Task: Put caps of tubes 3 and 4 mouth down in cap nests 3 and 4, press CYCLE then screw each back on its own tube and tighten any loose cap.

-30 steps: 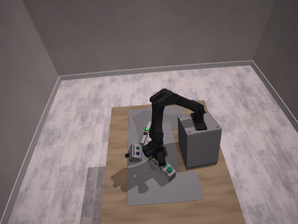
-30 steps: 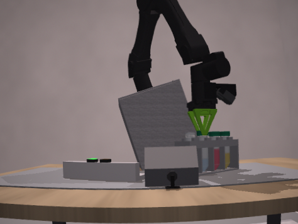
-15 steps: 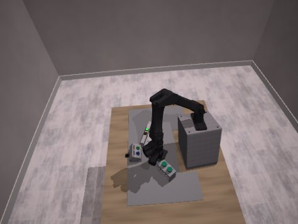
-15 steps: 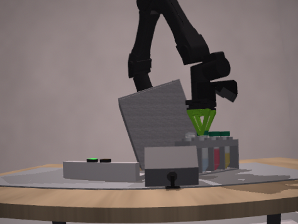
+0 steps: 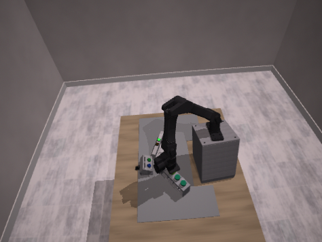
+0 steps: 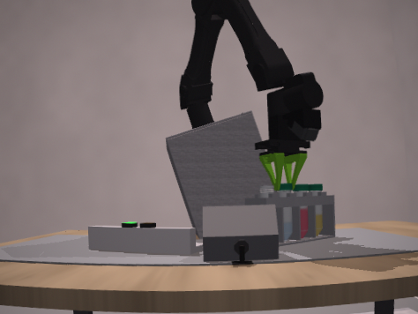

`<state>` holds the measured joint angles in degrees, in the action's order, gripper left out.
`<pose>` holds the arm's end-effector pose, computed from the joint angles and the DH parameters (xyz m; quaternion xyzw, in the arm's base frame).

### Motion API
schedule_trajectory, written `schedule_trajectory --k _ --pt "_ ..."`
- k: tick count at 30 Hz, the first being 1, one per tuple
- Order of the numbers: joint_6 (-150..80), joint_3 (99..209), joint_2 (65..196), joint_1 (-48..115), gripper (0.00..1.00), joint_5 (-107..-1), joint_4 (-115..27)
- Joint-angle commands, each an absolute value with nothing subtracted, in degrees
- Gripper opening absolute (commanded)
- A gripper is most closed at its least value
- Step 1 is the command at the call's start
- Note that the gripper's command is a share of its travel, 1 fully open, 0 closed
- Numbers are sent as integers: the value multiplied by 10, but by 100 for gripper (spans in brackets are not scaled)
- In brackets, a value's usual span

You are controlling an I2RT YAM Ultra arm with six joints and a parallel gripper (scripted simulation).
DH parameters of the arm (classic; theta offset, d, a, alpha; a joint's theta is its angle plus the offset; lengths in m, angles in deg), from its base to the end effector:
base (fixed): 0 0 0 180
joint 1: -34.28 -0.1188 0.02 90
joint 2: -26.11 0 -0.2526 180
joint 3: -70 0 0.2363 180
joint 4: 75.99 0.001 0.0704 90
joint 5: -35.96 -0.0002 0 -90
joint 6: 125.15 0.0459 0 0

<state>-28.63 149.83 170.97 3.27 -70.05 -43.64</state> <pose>0.2729 0.1504 -0.0636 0.2183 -0.9638 0.1521 0.0156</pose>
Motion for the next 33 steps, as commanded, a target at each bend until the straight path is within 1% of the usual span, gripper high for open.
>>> schedule_trajectory --k 1,9,11,26,28,33 --pt "-145 1499 1702 31 0 -700 -437" --pt "84 1499 1703 31 0 -700 -437" --pt "84 1499 1703 31 0 -700 -437" --pt "513 1499 1704 31 0 -700 -438" --pt "513 1499 1704 31 0 -700 -438" --pt "651 1499 1704 31 0 -700 -438"
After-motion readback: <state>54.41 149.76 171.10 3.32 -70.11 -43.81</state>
